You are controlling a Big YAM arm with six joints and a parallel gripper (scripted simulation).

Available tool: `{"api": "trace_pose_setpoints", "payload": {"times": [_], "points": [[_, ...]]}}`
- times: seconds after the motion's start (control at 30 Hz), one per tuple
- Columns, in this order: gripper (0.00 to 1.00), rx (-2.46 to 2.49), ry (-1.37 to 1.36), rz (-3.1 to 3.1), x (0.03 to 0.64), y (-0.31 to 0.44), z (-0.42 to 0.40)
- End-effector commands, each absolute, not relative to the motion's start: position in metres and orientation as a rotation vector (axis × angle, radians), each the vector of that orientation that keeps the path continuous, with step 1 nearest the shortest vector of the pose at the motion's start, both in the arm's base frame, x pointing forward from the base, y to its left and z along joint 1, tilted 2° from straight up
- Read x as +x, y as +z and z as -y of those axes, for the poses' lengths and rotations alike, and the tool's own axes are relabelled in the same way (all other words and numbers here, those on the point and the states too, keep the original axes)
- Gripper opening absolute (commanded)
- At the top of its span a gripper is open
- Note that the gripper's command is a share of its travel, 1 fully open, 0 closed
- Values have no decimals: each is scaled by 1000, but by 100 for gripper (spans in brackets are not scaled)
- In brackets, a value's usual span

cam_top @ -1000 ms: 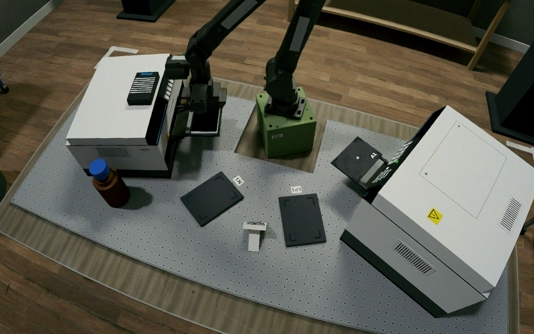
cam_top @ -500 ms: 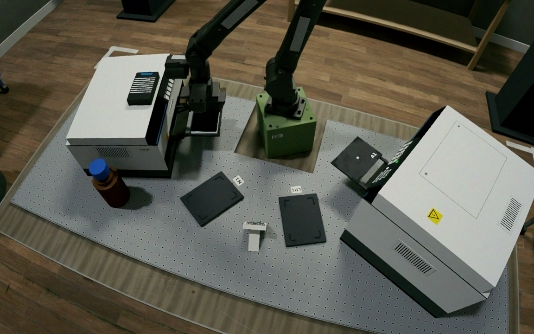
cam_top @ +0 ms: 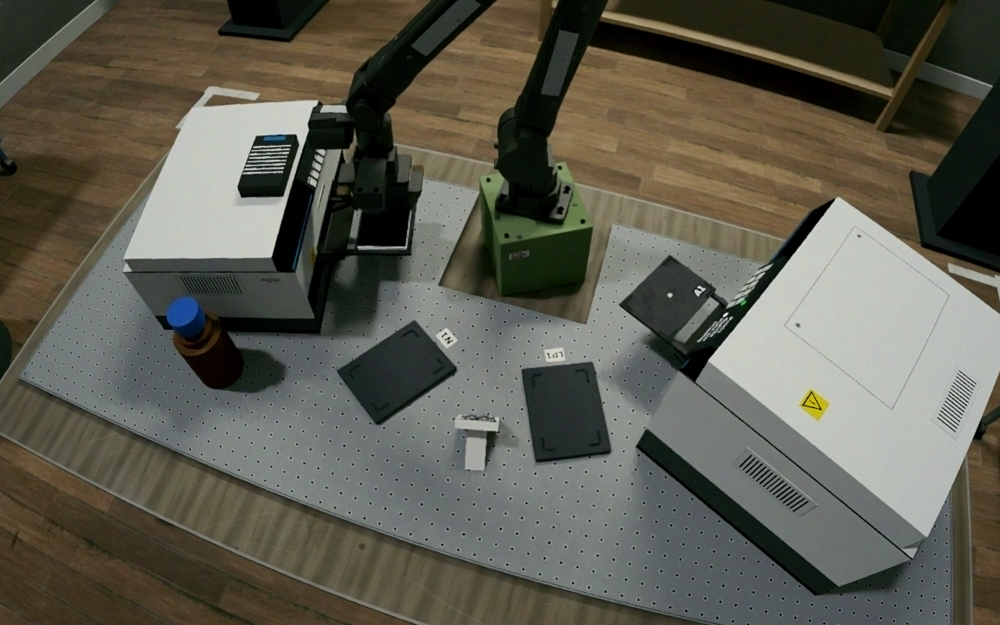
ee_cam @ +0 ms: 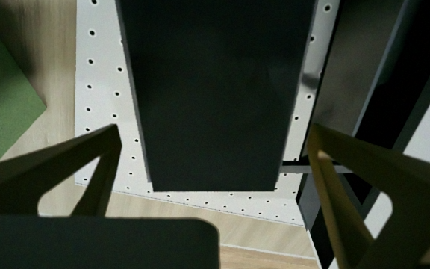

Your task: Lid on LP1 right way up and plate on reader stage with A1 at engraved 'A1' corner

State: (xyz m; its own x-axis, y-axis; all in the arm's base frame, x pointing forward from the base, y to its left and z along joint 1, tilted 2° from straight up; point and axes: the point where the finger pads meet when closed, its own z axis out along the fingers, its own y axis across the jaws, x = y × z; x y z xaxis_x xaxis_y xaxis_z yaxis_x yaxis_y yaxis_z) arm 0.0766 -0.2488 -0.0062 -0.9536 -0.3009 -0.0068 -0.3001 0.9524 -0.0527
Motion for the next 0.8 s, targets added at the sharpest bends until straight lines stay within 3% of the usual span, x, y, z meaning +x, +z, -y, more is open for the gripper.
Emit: {"api": "trace_pose_setpoints", "payload": {"times": [0.0, 0.77], "points": [[100, -474, -151, -3080, 84, 2, 274], [100, -474, -151, -3079, 81, 2, 263]]}}
